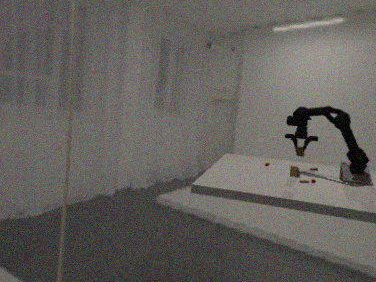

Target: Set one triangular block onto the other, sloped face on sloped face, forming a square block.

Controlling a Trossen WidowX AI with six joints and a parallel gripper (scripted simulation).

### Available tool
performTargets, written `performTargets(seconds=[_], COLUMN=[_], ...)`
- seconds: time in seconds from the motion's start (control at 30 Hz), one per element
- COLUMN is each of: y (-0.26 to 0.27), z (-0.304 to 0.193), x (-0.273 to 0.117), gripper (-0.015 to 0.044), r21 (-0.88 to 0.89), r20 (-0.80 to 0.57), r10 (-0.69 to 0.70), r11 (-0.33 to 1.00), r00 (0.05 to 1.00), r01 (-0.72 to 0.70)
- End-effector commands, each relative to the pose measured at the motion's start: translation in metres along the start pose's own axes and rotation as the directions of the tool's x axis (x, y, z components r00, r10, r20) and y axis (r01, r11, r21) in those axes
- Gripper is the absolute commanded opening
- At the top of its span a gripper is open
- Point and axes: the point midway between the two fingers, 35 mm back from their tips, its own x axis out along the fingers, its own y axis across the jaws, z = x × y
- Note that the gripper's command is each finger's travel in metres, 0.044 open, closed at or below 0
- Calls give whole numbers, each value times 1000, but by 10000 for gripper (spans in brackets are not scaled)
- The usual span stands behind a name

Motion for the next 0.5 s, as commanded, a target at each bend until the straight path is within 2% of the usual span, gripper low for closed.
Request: performTargets(seconds=[0.0, 0.3, 0.47], y=[9, 22, 18], z=[19, 41, 48], x=[-7, -13, 2], gripper=[0, 0, 0], r21=[4, 4, 4], r20=[3, 5, 3], r10=[-5, -3, -5], r11=[1000, 1000, 1000], r00=[1000, 1000, 1000], r01=[5, 3, 5])
